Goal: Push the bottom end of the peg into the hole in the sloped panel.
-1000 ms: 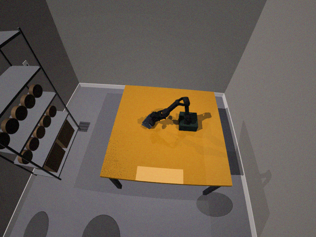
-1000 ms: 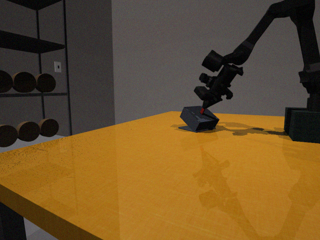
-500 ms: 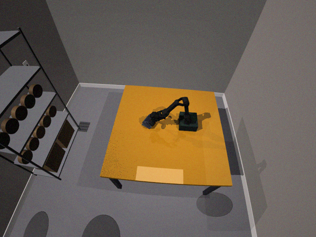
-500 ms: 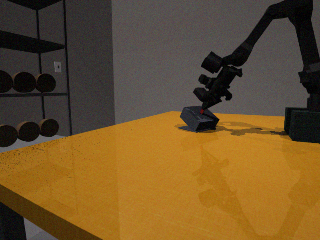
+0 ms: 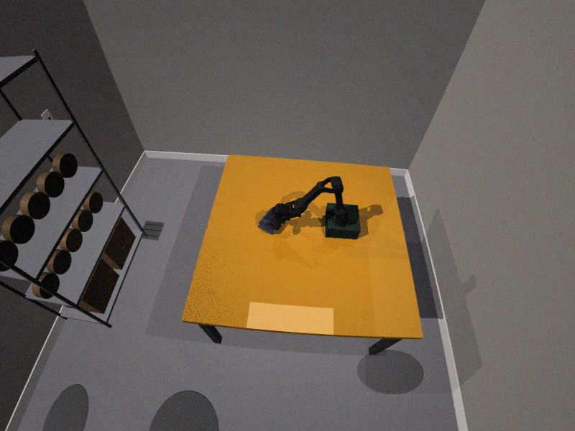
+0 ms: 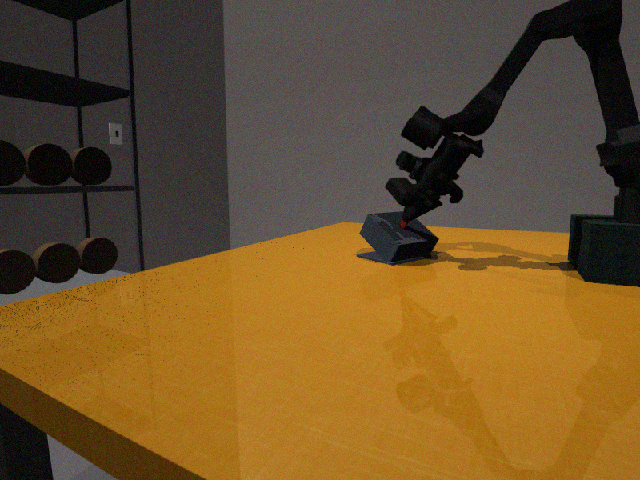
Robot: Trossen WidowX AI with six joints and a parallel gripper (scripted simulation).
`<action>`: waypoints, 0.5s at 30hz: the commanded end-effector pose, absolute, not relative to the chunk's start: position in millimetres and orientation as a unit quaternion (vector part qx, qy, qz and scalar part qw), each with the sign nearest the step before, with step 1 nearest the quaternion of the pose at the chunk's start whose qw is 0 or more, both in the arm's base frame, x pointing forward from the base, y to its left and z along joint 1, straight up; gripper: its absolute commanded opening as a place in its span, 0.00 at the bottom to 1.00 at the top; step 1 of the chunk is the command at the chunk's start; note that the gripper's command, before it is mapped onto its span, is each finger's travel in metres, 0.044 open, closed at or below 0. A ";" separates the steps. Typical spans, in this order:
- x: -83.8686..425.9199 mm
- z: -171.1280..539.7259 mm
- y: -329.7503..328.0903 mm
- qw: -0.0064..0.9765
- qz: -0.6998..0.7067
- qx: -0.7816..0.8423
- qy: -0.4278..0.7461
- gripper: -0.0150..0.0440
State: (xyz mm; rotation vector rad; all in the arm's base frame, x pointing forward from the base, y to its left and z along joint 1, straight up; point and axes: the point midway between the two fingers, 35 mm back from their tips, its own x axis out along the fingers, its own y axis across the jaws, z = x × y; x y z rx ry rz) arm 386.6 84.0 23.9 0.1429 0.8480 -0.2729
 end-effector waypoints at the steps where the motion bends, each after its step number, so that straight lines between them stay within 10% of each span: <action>1: 387.3 21.8 84.2 0.900 -0.130 0.068 0.410 0.25; 10: 386.9 23.4 84.0 0.900 -0.132 0.069 0.410 0.25; 15: 386.9 23.4 84.0 0.900 -0.132 0.069 0.410 0.48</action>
